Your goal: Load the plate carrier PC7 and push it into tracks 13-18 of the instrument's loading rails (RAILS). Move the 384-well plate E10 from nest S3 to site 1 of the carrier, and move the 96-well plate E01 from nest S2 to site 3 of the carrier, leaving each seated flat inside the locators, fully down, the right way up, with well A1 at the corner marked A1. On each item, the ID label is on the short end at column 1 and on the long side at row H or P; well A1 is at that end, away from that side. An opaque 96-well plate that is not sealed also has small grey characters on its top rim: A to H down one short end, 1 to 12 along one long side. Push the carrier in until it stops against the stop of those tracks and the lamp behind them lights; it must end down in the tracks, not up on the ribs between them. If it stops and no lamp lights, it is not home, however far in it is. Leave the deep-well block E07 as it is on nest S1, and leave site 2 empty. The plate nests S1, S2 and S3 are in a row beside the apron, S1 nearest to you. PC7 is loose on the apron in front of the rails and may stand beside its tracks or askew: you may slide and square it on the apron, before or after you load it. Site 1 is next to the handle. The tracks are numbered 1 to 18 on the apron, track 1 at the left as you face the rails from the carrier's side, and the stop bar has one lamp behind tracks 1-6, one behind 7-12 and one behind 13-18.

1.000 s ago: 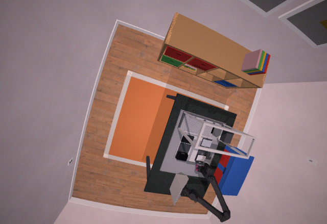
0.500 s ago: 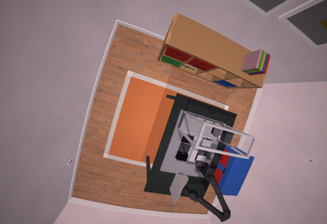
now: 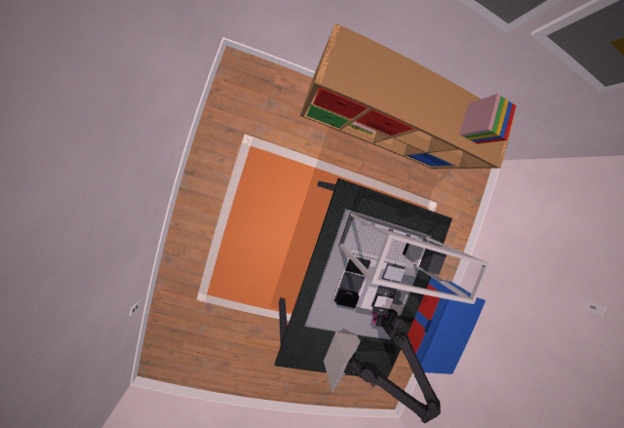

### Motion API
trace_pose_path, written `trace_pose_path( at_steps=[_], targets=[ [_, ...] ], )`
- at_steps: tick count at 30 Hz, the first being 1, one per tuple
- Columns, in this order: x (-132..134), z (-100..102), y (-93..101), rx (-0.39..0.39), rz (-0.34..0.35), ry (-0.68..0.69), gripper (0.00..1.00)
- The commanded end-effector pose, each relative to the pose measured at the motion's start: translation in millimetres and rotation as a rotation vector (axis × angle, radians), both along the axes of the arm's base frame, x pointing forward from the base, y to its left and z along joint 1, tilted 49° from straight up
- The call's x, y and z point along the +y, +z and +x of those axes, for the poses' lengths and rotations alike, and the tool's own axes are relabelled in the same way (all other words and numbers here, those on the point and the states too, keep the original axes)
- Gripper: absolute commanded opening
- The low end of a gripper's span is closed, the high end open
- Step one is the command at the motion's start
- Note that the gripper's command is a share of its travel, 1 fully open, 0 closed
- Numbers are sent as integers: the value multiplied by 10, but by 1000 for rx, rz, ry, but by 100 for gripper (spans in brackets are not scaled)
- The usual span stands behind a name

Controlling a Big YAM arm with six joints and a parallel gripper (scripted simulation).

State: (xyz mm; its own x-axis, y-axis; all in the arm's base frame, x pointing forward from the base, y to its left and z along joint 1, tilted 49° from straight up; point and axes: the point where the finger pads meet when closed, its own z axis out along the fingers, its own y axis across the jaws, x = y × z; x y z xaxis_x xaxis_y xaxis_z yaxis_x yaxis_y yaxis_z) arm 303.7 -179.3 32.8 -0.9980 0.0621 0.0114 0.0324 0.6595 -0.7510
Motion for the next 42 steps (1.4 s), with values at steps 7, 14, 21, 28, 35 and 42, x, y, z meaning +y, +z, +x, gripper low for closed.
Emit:
trace_pose_path(
  at_steps=[7, 14, 21, 28, 35, 42],
  targets=[
    [-57, 76, 1, -8, 0, 2, 80],
    [-73, 167, 40, -23, -2, 2, 80],
    [-78, 194, 36, -23, -2, 2, 80],
    [-74, 175, 11, -15, -1, 2, 80],
    [-78, 206, 11, -16, -1, 2, 80],
    [-70, 255, 26, -19, -1, 4, 80]
  ],
)
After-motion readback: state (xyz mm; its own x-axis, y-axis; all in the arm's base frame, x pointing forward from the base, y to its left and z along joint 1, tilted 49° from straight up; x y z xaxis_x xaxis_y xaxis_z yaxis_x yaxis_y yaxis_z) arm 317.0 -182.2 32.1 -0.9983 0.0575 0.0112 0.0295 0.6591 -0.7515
